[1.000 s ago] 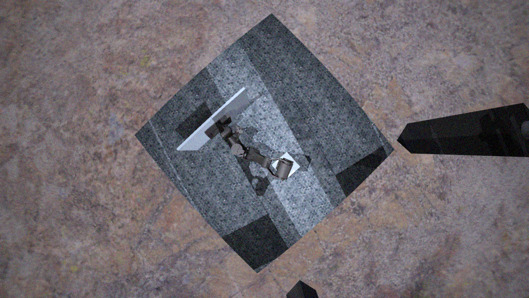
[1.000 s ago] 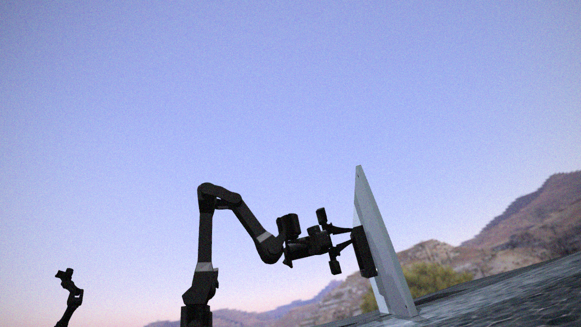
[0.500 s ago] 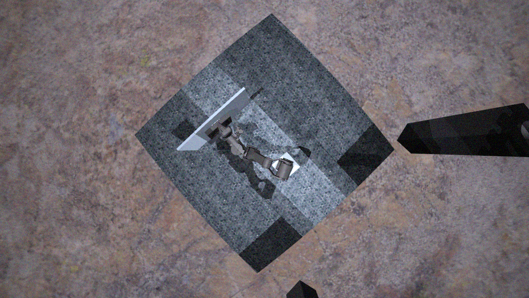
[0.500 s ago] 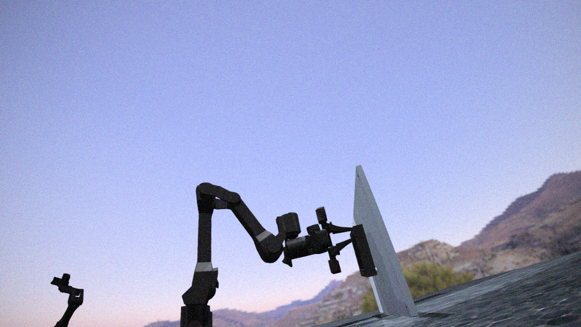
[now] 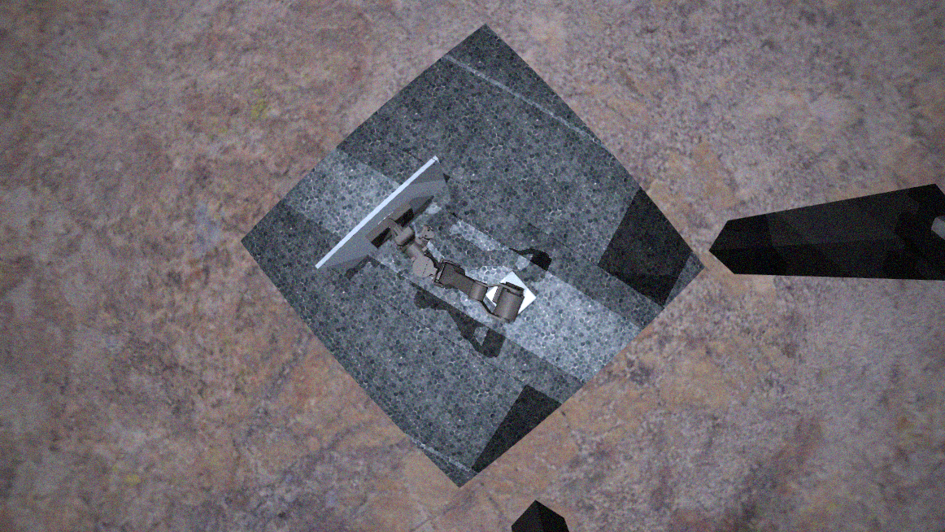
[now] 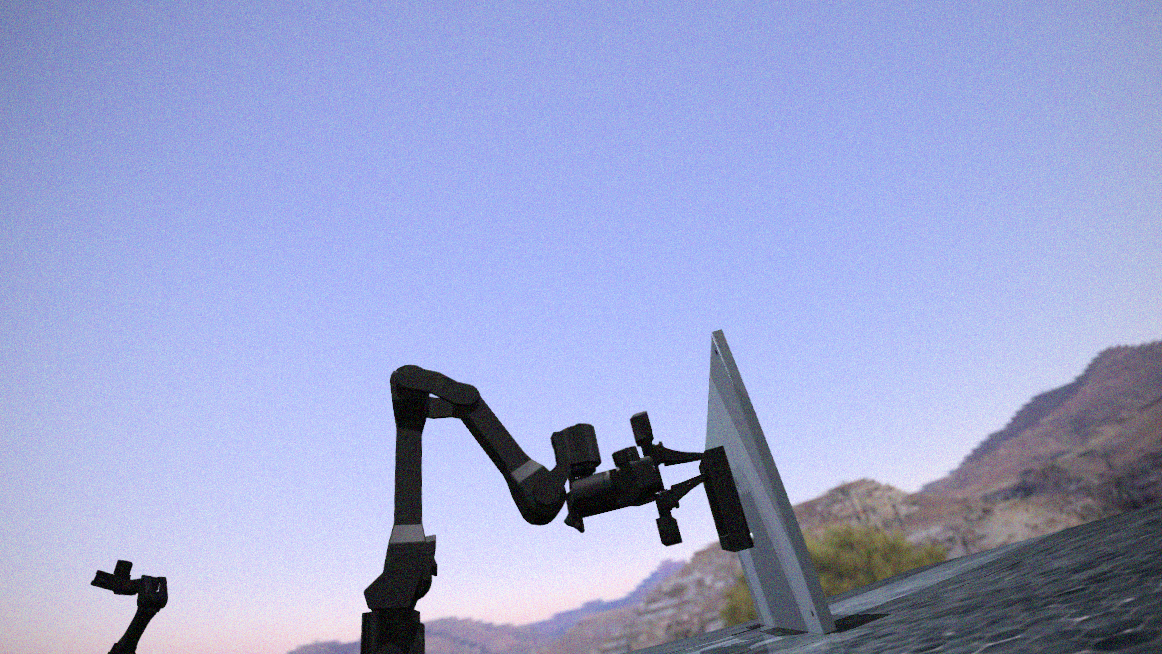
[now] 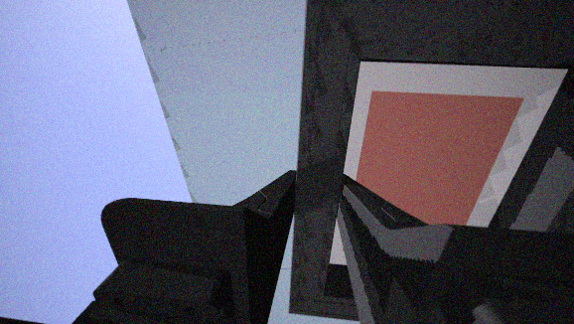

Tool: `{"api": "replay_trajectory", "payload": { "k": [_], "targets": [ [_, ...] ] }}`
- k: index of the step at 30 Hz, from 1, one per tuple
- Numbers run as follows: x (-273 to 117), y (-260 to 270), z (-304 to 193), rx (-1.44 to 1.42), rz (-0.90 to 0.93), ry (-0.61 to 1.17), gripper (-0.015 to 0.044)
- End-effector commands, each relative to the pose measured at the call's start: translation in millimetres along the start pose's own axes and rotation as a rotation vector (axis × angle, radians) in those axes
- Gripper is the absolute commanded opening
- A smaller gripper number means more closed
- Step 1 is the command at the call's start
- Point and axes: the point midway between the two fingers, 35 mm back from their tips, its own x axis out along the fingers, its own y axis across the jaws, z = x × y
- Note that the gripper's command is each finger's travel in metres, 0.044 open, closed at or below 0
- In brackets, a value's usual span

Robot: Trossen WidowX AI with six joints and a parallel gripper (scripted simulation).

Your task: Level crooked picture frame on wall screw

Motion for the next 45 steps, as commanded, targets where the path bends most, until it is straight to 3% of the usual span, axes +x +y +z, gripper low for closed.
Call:
{"api": "replay_trajectory", "payload": {
  "k": [1, 45],
  "targets": [
    [0.5, 2.0, -1.2, 0.009, 0.009, 0.004, 0.0000],
    [0.5, 3.1, -8.7, 0.010, 0.009, 0.004, 0.0000]
  ]
}}
